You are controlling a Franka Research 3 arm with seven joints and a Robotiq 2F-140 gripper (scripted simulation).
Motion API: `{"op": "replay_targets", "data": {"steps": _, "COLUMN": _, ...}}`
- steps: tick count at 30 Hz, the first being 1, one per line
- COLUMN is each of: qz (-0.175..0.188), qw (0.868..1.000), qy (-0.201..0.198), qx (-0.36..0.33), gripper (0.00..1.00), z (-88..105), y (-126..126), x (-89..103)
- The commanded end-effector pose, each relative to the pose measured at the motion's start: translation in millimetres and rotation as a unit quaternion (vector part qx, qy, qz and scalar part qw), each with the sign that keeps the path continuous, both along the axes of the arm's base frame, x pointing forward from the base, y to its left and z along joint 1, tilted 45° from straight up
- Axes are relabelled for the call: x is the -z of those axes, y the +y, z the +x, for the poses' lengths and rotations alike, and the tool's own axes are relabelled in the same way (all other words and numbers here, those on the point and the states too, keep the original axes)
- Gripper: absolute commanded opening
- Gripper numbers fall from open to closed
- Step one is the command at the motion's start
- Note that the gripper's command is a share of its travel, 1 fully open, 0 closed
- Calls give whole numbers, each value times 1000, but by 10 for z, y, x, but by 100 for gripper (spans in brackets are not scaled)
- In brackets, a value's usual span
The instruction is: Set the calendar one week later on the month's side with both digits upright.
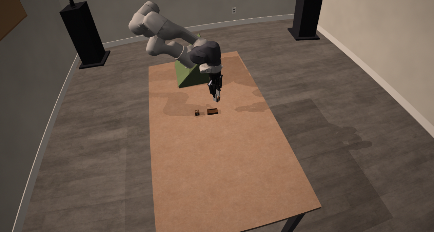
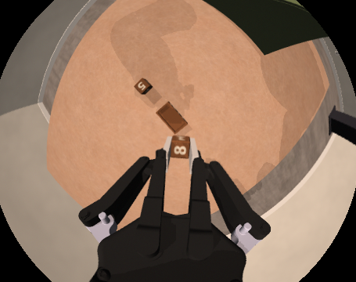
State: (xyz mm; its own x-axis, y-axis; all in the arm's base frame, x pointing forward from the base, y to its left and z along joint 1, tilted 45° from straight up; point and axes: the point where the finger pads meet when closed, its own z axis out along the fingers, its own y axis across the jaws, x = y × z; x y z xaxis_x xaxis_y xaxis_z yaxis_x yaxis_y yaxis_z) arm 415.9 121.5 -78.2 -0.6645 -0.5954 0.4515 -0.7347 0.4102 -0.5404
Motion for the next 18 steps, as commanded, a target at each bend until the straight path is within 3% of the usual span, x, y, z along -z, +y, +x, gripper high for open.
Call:
{"op": "replay_targets", "data": {"steps": 1, "qz": -15, "qw": 996, "qy": 62, "qx": -58, "gripper": 16, "z": 21, "y": -2, "x": -18}}
{"op": "replay_targets", "data": {"steps": 6, "qz": -18, "qw": 994, "qy": 81, "qx": -77, "gripper": 16, "z": 22, "y": 5, "x": -10}}
{"op": "replay_targets", "data": {"steps": 18, "qz": -33, "qw": 974, "qy": 161, "qx": -159, "gripper": 16, "z": 23, "y": 35, "x": 24}}
